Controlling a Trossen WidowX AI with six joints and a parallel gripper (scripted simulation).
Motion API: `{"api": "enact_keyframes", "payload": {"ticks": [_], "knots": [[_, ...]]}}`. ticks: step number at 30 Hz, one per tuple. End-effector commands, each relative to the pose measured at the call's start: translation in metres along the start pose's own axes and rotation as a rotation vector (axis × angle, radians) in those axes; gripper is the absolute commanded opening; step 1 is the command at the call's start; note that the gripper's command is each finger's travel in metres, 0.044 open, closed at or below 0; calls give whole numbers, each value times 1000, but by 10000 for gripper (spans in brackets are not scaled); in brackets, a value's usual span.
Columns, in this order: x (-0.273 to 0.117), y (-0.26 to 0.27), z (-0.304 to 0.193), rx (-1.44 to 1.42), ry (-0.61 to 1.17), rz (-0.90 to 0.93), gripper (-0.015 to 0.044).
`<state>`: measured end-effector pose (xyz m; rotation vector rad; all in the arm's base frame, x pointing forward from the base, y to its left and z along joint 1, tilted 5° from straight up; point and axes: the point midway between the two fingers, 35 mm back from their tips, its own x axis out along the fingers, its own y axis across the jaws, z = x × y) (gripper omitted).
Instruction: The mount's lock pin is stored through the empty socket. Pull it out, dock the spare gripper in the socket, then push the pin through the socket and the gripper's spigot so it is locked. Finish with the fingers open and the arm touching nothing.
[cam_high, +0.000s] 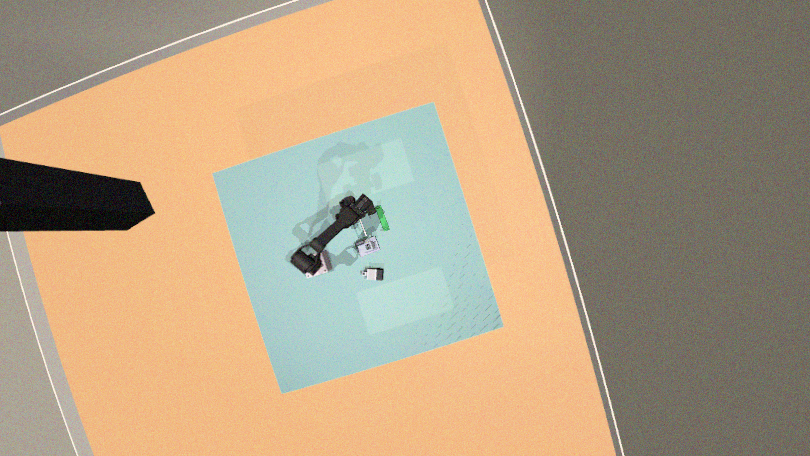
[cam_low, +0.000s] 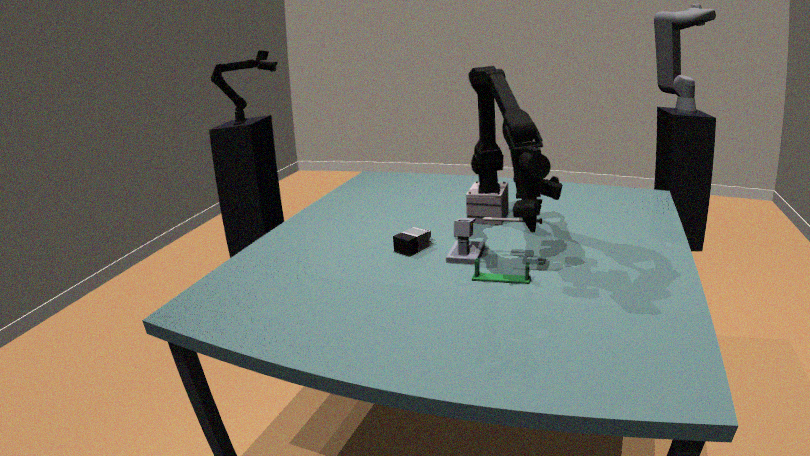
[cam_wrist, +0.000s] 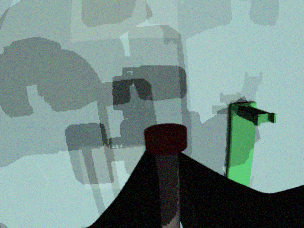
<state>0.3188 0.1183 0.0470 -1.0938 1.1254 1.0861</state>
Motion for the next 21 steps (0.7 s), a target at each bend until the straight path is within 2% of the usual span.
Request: {"api": "enact_keyframes", "payload": {"ticks": [1, 21], "knots": [[0, -11, 4, 0, 1, 2, 0], [-4, -69, 27, 5, -1, -4, 0]]}}
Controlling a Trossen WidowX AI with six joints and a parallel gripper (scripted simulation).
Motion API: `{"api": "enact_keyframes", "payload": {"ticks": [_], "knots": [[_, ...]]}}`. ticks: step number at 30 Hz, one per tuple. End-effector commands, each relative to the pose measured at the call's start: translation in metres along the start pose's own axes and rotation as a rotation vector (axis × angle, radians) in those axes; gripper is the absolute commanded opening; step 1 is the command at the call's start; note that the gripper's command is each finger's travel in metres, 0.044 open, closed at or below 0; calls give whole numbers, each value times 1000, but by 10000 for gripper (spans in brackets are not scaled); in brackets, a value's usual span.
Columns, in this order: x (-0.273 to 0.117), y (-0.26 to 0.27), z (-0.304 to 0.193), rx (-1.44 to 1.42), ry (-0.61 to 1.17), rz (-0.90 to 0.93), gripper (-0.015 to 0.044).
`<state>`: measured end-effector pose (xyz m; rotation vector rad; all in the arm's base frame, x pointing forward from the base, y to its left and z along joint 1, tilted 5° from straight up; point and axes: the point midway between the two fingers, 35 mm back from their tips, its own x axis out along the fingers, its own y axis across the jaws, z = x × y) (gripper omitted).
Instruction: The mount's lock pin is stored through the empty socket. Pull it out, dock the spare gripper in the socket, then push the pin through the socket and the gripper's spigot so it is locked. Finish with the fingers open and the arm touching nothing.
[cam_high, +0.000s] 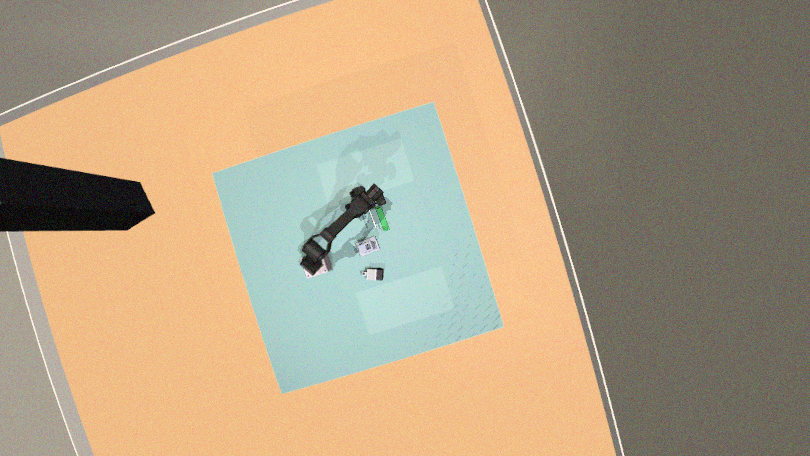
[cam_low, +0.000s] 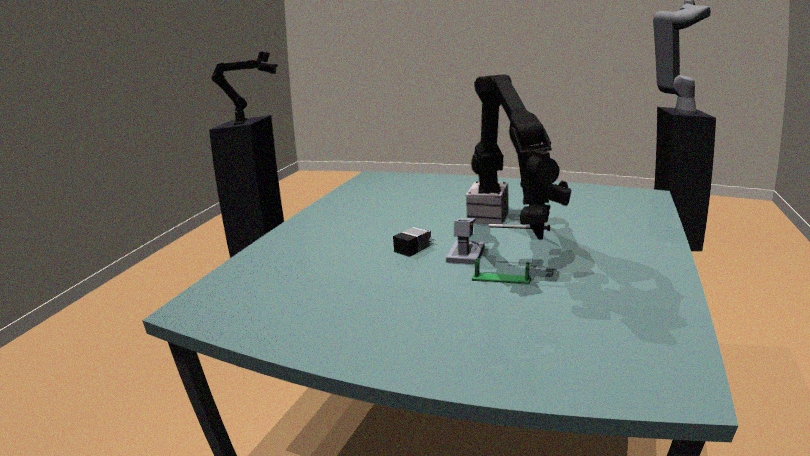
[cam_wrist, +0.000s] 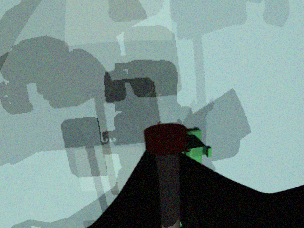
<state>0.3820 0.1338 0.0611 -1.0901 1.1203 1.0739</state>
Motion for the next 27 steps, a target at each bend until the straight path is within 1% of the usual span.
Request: {"api": "enact_keyframes", "payload": {"ticks": [1, 12, 27], "knots": [[2, -11, 4, -3, 1, 5, 0], [4, -38, 13, 0, 0, 2, 0], [22, -38, 11, -2, -4, -13, 0]]}}
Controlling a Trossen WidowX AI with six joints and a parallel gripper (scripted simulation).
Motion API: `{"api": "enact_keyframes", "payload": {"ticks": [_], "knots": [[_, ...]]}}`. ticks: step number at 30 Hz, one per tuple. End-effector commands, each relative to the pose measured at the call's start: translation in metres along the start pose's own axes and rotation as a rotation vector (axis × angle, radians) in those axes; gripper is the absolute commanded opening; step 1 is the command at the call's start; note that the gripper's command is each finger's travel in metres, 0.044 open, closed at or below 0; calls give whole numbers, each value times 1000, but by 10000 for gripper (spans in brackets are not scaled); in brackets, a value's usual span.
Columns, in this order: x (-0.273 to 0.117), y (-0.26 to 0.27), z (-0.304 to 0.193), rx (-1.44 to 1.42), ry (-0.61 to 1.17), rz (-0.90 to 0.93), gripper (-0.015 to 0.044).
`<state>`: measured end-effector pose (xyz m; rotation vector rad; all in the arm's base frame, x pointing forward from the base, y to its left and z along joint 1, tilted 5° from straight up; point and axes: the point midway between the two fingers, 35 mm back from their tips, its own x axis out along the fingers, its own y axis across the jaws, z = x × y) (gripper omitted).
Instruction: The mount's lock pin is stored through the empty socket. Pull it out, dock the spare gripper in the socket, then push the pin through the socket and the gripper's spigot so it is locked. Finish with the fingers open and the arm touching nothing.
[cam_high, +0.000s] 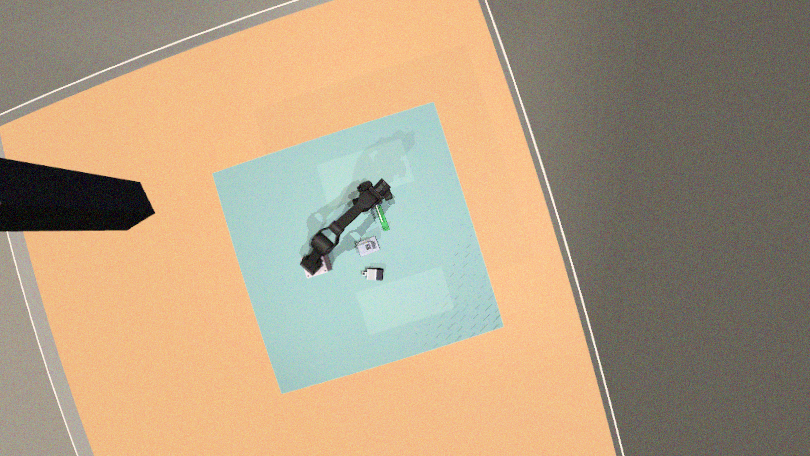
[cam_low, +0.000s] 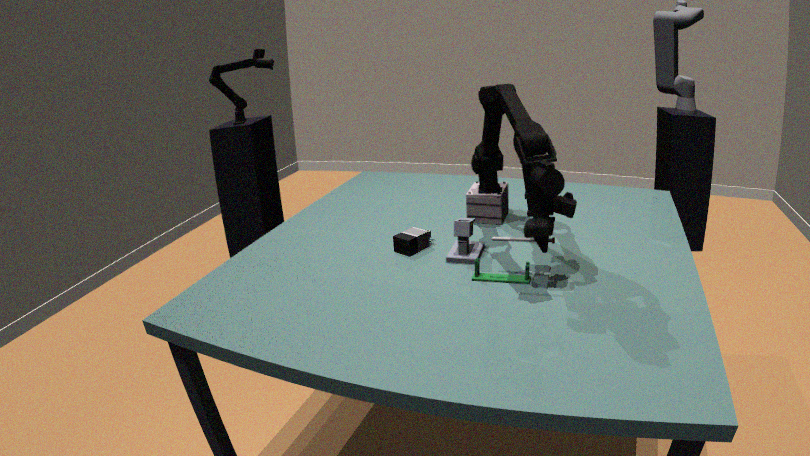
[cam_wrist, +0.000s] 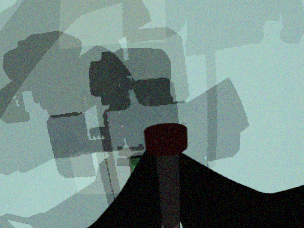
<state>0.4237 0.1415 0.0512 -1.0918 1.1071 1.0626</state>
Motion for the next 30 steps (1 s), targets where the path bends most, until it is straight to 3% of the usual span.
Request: {"api": "enact_keyframes", "payload": {"ticks": [1, 30], "knots": [[8, 1, -2, -4, 1, 2, 0], [50, 2, -8, -7, -11, -25, 0]]}}
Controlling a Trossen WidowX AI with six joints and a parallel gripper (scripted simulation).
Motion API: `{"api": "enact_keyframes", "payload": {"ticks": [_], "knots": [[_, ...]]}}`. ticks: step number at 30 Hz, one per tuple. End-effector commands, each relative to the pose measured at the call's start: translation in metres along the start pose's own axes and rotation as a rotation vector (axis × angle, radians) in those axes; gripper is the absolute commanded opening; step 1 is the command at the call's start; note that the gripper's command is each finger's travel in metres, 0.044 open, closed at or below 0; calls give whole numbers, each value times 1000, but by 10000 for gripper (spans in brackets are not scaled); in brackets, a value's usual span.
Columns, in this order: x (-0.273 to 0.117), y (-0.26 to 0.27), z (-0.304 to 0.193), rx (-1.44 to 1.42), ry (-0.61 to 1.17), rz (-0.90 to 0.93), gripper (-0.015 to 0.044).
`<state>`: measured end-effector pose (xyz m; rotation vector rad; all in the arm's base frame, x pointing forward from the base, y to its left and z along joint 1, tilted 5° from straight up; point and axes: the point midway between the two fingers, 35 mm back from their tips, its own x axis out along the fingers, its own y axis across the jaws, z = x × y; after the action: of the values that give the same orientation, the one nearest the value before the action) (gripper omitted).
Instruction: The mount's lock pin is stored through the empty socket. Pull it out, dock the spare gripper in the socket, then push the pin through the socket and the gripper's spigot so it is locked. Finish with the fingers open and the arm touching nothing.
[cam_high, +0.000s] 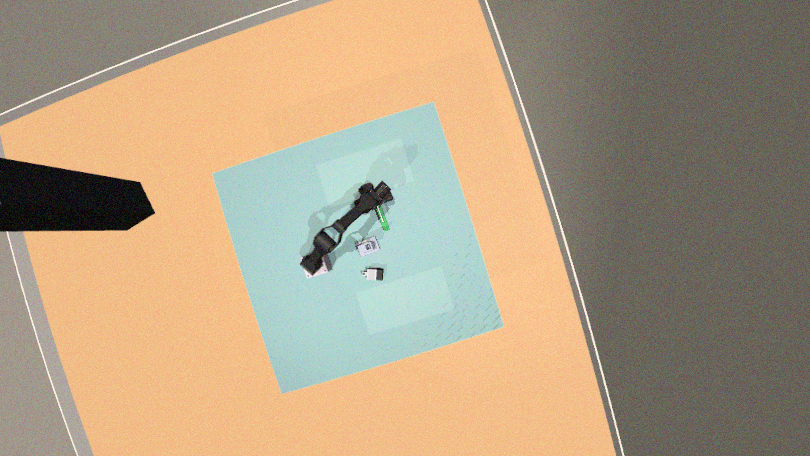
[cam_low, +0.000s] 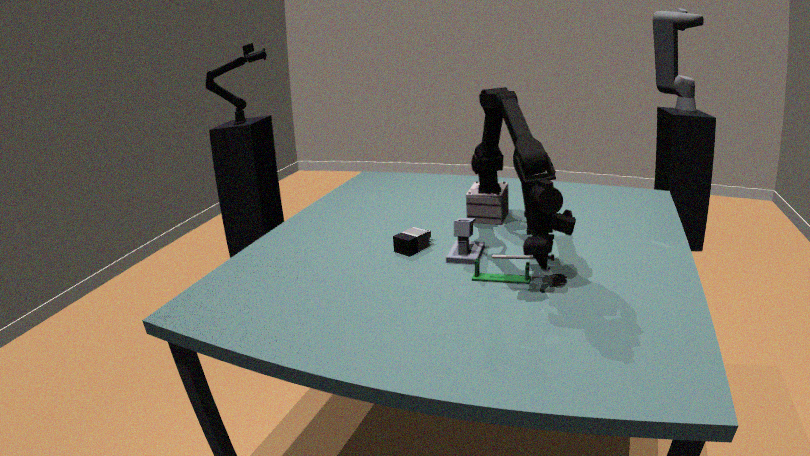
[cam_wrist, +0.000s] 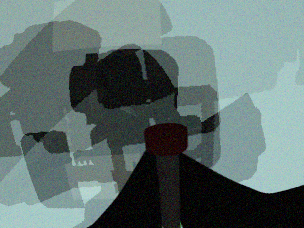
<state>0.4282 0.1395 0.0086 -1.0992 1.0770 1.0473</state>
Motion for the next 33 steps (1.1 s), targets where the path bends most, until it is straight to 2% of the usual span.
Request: {"api": "enact_keyframes", "payload": {"ticks": [1, 20, 28, 33], "knots": [[9, 2, -2, -4, 1, 3, 0], [14, 2, -3, -5, -1, -2, 0], [14, 2, -3, 0, -1, -2, 200], [11, 2, -2, 0, -1, -2, 200]]}}
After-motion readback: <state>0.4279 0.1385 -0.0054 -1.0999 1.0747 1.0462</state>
